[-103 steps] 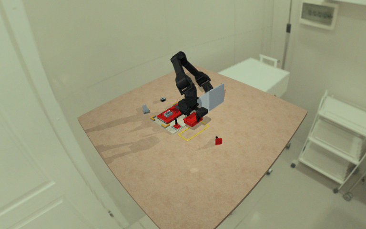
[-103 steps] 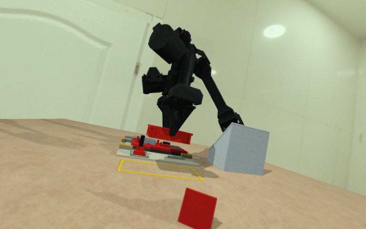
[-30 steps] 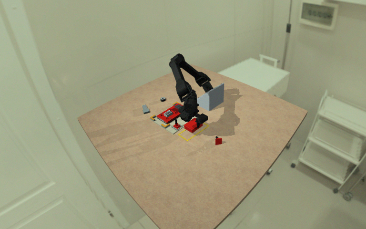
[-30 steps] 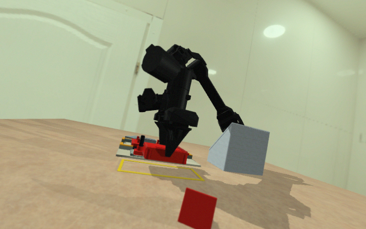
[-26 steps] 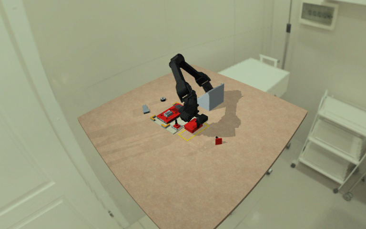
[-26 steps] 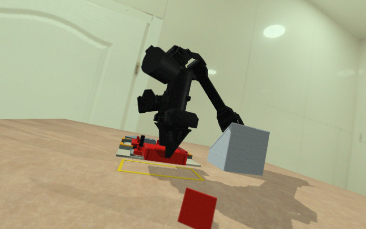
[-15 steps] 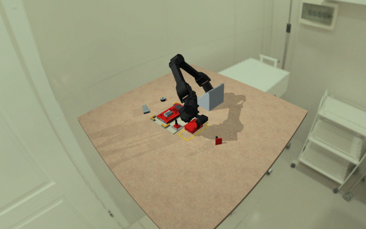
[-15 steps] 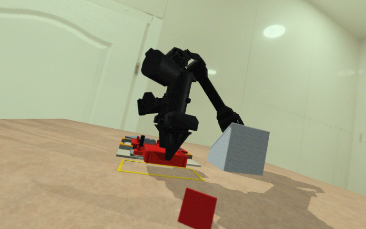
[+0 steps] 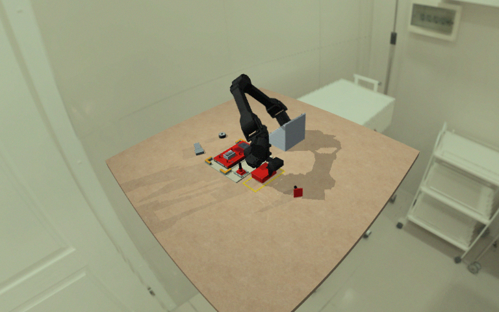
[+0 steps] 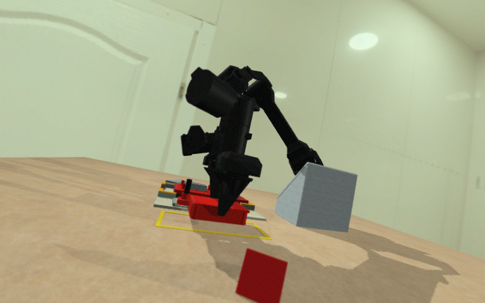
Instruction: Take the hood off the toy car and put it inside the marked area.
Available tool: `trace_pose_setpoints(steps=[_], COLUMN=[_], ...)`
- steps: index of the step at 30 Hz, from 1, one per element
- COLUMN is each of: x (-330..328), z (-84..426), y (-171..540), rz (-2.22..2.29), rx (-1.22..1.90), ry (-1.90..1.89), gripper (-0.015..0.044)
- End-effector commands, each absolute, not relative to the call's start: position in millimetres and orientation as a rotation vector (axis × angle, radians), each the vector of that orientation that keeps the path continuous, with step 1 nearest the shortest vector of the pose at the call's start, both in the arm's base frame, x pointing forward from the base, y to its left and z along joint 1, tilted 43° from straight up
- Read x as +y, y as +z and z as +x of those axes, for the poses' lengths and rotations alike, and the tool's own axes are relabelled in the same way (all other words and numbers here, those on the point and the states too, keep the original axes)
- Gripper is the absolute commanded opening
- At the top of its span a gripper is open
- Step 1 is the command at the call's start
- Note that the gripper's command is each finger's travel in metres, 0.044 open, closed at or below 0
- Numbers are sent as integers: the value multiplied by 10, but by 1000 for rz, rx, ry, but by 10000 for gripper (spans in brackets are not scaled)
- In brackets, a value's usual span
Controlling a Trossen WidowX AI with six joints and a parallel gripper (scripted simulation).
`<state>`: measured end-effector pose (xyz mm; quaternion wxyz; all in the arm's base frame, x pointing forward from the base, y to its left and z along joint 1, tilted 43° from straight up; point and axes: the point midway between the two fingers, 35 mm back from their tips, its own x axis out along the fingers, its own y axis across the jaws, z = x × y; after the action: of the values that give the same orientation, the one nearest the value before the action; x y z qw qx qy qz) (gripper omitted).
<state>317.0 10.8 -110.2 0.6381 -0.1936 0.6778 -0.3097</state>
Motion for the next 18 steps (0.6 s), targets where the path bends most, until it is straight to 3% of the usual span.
trace_pose_setpoints(steps=[1,18], x=[84,27], z=[3157,3147], y=[-1125,-1186], rz=[-452,-453], rx=[1549,1549], ry=[-707,-708], gripper=[0,0])
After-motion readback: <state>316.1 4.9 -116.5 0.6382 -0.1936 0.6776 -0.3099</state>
